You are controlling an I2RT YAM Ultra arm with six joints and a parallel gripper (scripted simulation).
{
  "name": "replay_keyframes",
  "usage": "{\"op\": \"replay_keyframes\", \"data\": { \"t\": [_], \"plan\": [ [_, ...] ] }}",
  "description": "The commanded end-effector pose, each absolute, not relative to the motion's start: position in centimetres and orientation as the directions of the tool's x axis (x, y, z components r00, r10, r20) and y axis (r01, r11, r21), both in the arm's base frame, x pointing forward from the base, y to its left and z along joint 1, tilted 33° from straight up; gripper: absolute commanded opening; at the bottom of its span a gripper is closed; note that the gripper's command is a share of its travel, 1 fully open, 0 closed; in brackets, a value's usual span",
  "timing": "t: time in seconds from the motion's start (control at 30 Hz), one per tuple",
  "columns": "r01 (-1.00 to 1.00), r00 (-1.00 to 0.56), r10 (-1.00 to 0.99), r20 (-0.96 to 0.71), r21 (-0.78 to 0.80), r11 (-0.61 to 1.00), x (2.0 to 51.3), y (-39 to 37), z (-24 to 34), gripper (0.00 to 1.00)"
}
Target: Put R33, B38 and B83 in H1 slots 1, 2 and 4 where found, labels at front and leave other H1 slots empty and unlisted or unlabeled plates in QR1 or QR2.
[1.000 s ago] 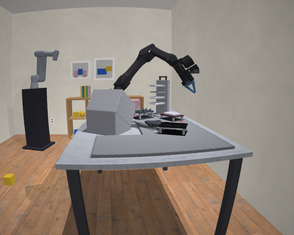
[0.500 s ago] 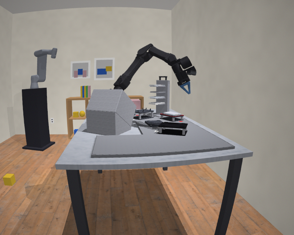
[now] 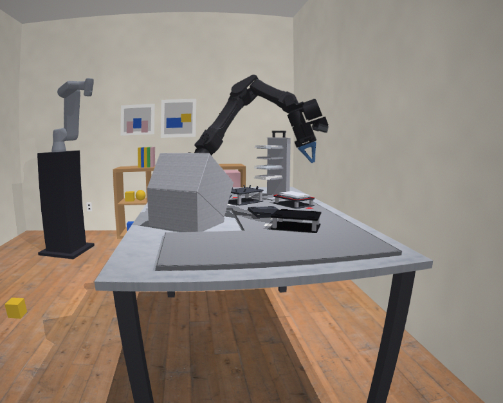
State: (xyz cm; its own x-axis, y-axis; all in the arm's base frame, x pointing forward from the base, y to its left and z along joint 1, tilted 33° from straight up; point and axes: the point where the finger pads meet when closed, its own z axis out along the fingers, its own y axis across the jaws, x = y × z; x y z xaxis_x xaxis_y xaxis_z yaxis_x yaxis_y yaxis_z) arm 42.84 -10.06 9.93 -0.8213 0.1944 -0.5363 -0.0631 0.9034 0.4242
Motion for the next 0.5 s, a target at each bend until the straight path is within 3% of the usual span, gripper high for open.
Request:
{"op": "replay_keyframes", "data": {
  "t": [0.0, 0.47],
  "plan": [
    [-0.103, -0.821, 0.144, -0.553, 0.391, 0.915, 42.7, -9.7, 12.2, 0.00],
    [-0.107, -0.876, 0.114, -0.468, 0.419, 0.902, 38.7, -7.0, 10.9, 0.00]
  ]
}}
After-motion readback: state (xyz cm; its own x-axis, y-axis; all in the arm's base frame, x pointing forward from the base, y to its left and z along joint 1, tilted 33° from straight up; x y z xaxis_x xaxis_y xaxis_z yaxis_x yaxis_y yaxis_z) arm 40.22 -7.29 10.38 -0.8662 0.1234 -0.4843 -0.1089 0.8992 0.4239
